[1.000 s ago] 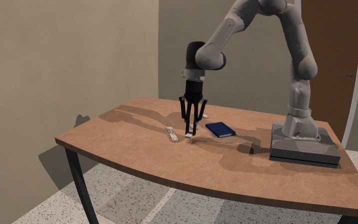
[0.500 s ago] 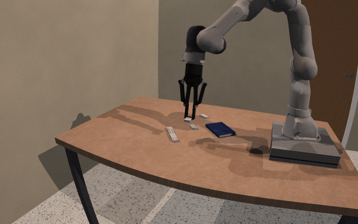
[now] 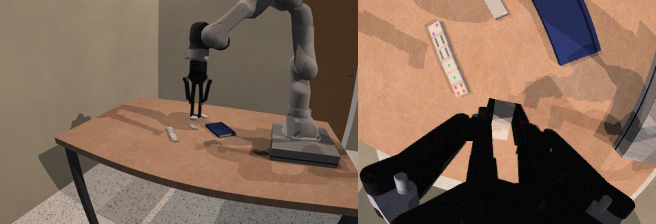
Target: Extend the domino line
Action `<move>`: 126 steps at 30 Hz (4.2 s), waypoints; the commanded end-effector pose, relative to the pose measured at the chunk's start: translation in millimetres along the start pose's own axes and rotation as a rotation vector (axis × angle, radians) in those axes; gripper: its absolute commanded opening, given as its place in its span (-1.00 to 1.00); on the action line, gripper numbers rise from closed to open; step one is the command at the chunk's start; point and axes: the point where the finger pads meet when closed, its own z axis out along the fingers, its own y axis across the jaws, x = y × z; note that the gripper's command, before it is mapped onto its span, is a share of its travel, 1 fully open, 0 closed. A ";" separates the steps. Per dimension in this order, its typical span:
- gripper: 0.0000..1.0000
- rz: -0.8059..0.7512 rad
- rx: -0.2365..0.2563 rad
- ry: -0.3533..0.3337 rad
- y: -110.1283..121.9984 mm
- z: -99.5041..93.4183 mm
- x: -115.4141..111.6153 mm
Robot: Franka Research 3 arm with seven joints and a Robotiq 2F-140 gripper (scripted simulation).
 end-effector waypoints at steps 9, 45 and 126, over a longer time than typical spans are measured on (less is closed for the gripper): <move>-0.55 0.009 0.004 0.014 60.7 7.5 -57.0; -0.55 -0.996 0.445 1.242 82.6 21.0 -93.1; -0.55 -0.778 0.561 1.428 83.4 119.7 -79.1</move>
